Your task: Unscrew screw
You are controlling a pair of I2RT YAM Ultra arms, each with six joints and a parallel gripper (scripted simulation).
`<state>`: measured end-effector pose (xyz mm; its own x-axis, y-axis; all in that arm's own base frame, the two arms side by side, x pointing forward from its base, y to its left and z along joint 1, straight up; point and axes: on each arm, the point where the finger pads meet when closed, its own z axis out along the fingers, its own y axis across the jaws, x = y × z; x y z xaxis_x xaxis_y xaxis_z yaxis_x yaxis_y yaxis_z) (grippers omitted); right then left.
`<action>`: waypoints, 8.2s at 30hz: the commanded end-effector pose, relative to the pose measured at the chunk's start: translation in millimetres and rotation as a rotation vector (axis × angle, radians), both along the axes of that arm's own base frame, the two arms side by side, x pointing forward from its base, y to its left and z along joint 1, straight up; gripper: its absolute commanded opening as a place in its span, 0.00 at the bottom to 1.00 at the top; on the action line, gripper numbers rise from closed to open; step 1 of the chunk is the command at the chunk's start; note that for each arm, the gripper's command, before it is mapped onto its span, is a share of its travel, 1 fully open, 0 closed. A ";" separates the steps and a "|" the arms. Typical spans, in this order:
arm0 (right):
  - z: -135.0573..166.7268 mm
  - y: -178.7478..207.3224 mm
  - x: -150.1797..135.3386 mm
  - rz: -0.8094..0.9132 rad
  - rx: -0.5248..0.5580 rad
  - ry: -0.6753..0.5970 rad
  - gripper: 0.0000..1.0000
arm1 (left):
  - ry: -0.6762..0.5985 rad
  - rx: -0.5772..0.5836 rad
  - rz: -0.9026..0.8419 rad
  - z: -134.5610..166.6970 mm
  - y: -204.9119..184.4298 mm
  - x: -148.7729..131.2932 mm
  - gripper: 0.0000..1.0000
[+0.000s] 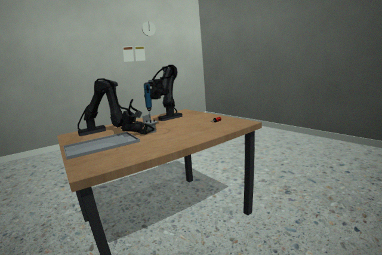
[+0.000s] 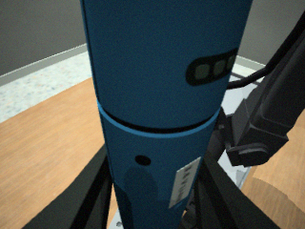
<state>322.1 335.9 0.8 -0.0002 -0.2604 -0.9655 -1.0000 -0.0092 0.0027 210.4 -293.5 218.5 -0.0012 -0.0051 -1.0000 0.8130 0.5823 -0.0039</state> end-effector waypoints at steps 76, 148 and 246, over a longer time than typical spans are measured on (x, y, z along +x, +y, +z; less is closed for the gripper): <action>14.9 -2.6 6.1 -0.008 0.019 -0.024 0.59 | -0.053 -0.082 0.001 21.9 0.8 0.8 0.42; 15.0 -2.6 6.1 -0.008 0.019 -0.024 0.59 | -0.040 -0.064 0.000 7.5 -1.9 1.6 0.42; 15.0 -2.6 6.0 -0.008 0.020 -0.023 0.59 | -0.046 -0.072 0.000 6.3 -3.4 2.6 0.42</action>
